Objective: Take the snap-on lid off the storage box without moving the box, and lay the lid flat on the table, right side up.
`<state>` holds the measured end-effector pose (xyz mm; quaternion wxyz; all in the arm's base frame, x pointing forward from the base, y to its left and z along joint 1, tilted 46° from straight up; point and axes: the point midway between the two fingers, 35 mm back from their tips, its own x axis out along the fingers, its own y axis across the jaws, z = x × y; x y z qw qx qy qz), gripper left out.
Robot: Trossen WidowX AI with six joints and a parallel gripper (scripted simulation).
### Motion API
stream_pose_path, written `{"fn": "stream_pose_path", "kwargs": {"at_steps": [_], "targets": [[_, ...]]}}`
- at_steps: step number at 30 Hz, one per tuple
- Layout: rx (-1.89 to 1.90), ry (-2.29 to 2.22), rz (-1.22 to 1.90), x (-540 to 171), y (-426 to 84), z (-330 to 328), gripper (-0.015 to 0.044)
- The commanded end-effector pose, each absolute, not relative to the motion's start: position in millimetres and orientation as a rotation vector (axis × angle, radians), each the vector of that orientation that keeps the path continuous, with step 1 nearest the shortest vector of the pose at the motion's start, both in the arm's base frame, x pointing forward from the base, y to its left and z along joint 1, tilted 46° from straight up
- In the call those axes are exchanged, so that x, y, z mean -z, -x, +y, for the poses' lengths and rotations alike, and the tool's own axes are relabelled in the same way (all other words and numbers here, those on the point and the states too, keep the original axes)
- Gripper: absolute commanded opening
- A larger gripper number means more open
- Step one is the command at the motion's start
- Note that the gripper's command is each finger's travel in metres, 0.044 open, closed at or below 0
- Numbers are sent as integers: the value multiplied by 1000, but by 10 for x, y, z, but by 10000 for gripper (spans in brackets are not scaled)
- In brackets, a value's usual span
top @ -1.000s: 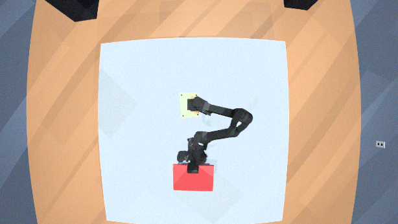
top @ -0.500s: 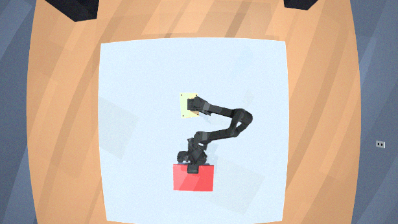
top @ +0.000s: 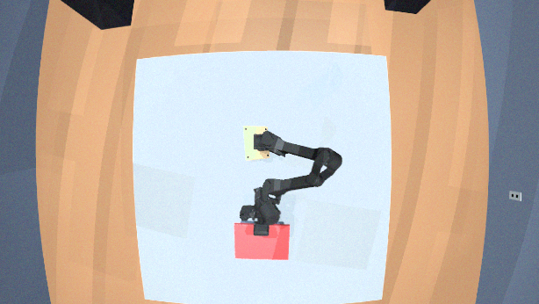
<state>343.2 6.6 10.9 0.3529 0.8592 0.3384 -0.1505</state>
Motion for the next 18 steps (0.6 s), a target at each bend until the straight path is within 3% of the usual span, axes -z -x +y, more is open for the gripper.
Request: {"fn": "stream_pose_path", "kwargs": {"at_steps": [1,18], "targets": [[392,-2224,873,-109,-3443,66,0],[389,-2225,877,-168,-3448,6,0]]}}
